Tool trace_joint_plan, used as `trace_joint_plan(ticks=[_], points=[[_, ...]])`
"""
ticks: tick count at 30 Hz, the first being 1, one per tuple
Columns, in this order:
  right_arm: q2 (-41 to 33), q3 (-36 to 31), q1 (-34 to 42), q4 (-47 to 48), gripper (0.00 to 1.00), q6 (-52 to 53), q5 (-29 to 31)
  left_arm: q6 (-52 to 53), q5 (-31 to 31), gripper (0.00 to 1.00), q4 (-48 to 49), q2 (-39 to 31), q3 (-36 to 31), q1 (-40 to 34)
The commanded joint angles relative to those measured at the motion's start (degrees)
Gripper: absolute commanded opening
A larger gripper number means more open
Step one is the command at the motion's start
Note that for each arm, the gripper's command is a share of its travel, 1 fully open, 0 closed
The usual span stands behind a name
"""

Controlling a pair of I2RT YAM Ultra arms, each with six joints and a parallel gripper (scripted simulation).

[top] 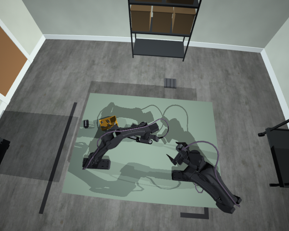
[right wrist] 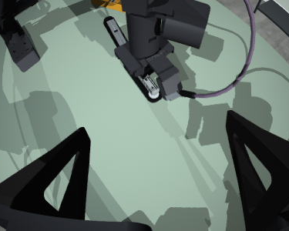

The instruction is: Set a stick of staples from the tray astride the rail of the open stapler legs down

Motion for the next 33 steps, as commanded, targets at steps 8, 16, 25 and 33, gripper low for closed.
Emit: trace_joint_plan(ticks=[8,16,25,33], points=[[-1.1,0.2,-0.4,0.2,1.0,-0.1,-0.3,-0.9,0.8,0.06,1.9,0.3,-1.0,-0.9],[-1.1,0.2,-0.4,0.2,1.0,-0.1,-0.3,0.2,0.9,0.06,1.7,0.2,-0.5,-0.4],[-1.1,0.2,-0.4,0.2,1.0,-0.1,-0.3,0.8,0.9,0.06,-1.0,-0.3,1.2,0.5],[-1.1,0.2,-0.4,0.2,1.0,-0.1,-0.3,0.4,0.4,0.06,-0.3,-0.3,0.6,0.2]])
